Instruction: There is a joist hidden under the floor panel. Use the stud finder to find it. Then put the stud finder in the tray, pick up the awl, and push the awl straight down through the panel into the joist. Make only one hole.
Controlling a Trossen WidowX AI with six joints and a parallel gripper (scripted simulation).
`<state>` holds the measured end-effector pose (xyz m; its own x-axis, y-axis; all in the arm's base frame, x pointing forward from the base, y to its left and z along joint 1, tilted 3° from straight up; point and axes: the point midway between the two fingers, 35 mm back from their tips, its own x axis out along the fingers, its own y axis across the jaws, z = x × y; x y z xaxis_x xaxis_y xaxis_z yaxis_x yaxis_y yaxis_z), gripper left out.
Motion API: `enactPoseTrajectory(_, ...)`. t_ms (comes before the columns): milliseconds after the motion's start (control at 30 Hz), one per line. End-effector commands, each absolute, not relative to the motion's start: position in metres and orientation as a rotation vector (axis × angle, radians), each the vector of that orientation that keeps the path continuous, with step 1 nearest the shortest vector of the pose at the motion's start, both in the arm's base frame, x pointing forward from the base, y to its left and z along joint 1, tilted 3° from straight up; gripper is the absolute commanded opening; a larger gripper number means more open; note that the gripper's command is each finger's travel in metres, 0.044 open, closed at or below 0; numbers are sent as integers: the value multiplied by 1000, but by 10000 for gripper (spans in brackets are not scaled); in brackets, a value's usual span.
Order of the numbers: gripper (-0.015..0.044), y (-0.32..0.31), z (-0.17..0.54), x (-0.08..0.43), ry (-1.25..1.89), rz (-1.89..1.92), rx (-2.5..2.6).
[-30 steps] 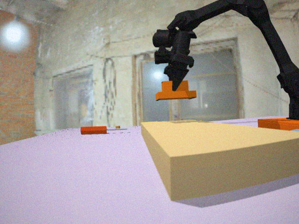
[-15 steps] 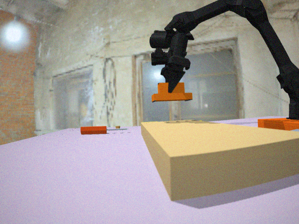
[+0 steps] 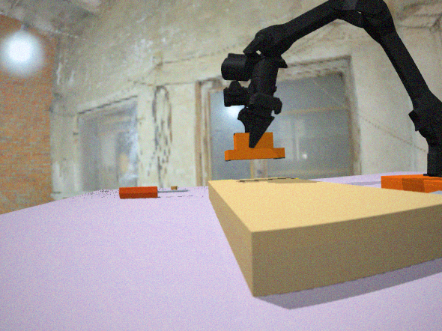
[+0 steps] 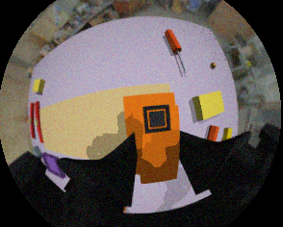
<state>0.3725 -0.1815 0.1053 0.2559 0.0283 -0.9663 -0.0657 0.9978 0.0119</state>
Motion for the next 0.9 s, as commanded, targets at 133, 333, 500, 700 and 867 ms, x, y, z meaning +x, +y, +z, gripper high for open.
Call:
enactPoseTrajectory(133, 0, -182, 93, 372, 1308, 59, -32)
enactPoseTrajectory(333, 0, -181, 85, 372, 1308, 59, -32)
enactPoseTrajectory(500, 0, -181, 79, 371, 1308, 59, -32)
enactPoseTrajectory(700, 0, -181, 72, 371, 1308, 59, -32)
enactPoseTrajectory(867, 0, -181, 64, 371, 1308, 59, -32)
